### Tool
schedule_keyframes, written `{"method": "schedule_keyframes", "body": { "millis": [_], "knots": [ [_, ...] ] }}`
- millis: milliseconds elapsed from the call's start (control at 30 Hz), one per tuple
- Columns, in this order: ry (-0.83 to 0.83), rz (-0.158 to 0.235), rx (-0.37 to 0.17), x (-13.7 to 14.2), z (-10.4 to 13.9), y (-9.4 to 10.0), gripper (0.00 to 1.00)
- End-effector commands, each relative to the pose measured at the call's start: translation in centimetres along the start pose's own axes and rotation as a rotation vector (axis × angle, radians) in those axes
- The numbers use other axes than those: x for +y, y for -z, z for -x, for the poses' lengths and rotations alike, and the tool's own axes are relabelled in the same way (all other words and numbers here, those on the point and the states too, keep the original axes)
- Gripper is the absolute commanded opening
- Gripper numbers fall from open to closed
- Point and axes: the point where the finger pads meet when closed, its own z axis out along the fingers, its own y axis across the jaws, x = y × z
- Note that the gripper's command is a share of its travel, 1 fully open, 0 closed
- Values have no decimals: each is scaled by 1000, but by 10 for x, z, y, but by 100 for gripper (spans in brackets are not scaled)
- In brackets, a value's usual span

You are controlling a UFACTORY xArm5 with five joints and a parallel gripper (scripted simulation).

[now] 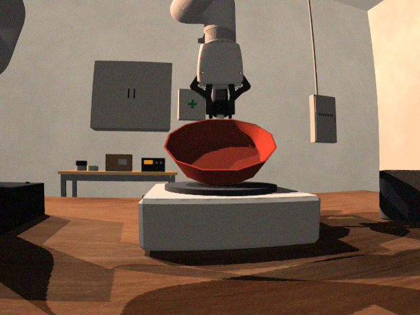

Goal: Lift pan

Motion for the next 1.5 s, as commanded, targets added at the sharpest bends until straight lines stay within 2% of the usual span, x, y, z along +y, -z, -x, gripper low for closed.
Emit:
{"method": "schedule_keyframes", "body": {
  "millis": [0,1467],
  "knots": [
    [0,4,2,1,-1,5,0],
    [0,4,2,2,0,82,0]
  ]
}}
